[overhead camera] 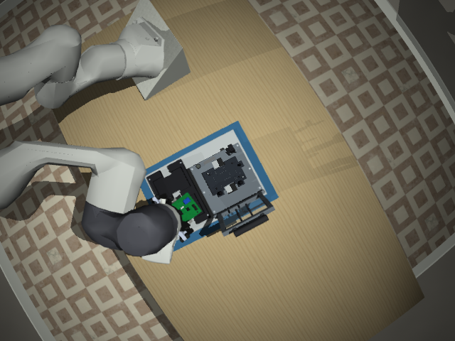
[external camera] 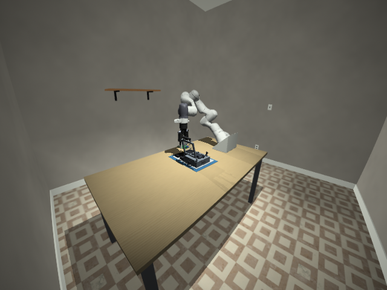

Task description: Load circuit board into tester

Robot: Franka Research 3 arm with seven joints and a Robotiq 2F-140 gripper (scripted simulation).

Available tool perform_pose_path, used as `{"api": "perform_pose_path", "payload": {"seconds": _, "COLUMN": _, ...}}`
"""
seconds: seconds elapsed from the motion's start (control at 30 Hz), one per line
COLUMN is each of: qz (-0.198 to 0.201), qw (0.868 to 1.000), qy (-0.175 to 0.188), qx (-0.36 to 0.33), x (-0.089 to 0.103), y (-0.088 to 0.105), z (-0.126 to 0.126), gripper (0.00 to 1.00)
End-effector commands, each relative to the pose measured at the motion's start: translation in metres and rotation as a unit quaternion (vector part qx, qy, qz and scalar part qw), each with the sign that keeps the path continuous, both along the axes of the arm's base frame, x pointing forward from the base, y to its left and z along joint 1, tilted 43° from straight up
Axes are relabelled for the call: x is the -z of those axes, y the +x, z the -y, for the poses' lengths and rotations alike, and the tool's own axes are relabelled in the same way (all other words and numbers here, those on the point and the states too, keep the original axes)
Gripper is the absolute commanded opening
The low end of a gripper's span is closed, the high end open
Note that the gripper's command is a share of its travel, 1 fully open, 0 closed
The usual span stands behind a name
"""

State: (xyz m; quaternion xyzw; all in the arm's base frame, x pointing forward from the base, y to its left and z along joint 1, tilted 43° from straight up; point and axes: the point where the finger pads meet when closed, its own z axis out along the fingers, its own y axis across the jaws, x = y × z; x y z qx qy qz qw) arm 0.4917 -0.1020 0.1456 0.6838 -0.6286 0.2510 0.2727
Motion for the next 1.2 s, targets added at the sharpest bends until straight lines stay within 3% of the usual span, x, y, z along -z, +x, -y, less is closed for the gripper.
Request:
{"api": "perform_pose_path", "payload": {"seconds": 0.0, "qz": -0.037, "qw": 0.999, "qy": 0.000, "qx": -0.038, "x": -0.0014, "y": 0.0005, "z": -0.0002, "gripper": 0.46}}
{"api": "perform_pose_path", "payload": {"seconds": 0.63, "qz": -0.120, "qw": 0.985, "qy": 0.000, "qx": -0.127, "x": -0.0014, "y": 0.0005, "z": -0.0002, "gripper": 0.46}}
{"api": "perform_pose_path", "payload": {"seconds": 1.17, "qz": -0.226, "qw": 0.945, "qy": 0.000, "qx": -0.238, "x": -0.0014, "y": 0.0005, "z": -0.0002, "gripper": 0.46}}
